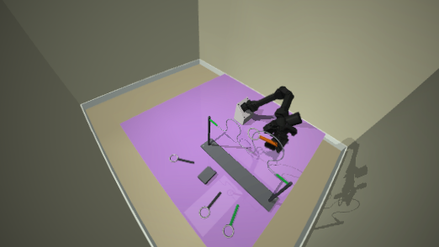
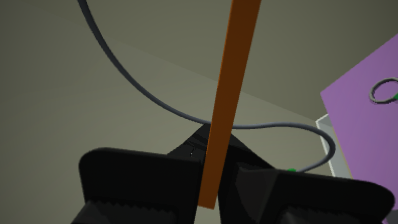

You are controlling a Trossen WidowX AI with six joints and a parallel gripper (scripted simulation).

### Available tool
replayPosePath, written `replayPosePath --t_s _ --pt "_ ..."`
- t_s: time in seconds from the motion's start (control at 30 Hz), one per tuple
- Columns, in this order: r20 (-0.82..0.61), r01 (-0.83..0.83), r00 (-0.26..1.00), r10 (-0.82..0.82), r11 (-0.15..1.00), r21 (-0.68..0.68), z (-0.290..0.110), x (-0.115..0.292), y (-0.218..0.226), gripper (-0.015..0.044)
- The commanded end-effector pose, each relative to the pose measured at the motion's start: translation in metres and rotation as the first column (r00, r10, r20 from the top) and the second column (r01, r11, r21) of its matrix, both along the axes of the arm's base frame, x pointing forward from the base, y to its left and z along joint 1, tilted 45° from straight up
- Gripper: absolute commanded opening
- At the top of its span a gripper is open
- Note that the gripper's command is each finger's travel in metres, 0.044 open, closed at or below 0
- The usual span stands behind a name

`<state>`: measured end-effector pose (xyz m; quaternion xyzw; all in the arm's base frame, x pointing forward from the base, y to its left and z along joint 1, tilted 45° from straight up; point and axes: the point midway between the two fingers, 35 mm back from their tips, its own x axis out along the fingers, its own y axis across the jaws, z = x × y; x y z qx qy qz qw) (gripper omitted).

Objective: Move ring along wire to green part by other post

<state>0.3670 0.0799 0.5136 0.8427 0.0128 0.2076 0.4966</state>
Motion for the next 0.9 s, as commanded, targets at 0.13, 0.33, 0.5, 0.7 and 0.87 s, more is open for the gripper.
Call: replayPosePath --t_s 0.13,0.33,0.5,0.7,0.87 --pt "0.048 -0.049 0.998 0.044 0.993 0.105 0.0045 -0.0096 -0.0057 -0.015" --pt "0.06 -0.052 0.997 0.042 0.983 0.178 0.0069 -0.0099 -0.0074 -0.015" --pt "0.069 -0.056 0.997 0.04 0.97 0.239 0.0087 -0.0102 -0.0089 -0.015" --pt "0.08 -0.06 0.996 0.037 0.949 0.31 0.0107 -0.0105 -0.0109 -0.015" --pt "0.089 -0.064 0.995 0.033 0.928 0.368 0.0123 -0.0107 -0.0127 -0.015"
